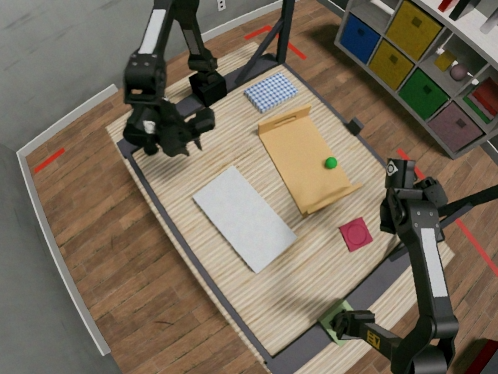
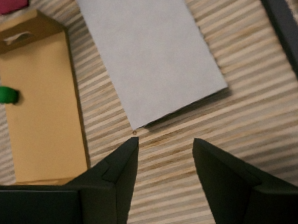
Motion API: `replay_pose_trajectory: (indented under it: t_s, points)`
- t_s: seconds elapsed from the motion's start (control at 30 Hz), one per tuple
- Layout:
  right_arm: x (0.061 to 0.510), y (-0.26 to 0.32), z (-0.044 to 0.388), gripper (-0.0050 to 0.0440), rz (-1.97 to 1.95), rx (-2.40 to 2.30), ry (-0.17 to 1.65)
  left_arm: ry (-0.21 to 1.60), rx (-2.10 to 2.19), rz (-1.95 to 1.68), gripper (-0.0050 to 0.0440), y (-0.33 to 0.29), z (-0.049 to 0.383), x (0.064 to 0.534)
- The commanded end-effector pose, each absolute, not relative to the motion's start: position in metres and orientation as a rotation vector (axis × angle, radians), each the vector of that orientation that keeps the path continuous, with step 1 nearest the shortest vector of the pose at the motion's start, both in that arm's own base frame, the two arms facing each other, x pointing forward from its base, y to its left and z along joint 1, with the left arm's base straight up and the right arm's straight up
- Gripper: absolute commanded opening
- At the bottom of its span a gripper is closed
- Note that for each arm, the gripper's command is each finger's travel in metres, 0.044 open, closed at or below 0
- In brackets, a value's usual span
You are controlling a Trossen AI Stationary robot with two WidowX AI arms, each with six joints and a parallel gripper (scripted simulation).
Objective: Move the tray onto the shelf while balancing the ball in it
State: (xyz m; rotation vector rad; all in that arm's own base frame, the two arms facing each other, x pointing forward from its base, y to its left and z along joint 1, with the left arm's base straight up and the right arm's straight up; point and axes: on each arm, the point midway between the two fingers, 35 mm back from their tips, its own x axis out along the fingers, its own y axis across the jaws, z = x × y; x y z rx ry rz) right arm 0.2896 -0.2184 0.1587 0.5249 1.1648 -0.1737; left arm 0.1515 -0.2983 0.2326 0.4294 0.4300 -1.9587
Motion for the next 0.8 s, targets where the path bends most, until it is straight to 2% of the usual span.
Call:
replay_pose_trajectory:
  t_s: [0.0, 0.07, 0.37, 0.5, 0.6, 0.77]
  points:
    - [0.302, -0.205, 0.156, 0.0166, -0.128, 0.466, 1.182, 0.41, 0.473, -1.927, 0.0166, -0.299, 0.237, 0.162]
    - [0.312, -0.201, 0.162, 0.0166, -0.108, 0.422, 1.174, 0.418, 0.489, -1.918, 0.0166, -0.299, 0.234, 0.164]
    - [0.354, -0.126, 0.139, 0.0166, 0.123, 0.161, 1.278, 0.533, 0.668, -1.772, 0.0166, -0.285, 0.2, 0.207]
    - [0.362, -0.087, 0.123, 0.0166, 0.232, 0.044, 1.33, 0.586, 0.749, -1.713, 0.0166, -0.276, 0.186, 0.225]
    - [0.365, -0.094, 0.129, 0.0166, 0.211, 0.045, 1.312, 0.577, 0.745, -1.719, 0.0166, -0.276, 0.189, 0.222]
    - [0.368, -0.04, 0.108, 0.0166, 0.366, -0.114, 1.372, 0.655, 0.848, -1.642, 0.0166, -0.262, 0.169, 0.247]
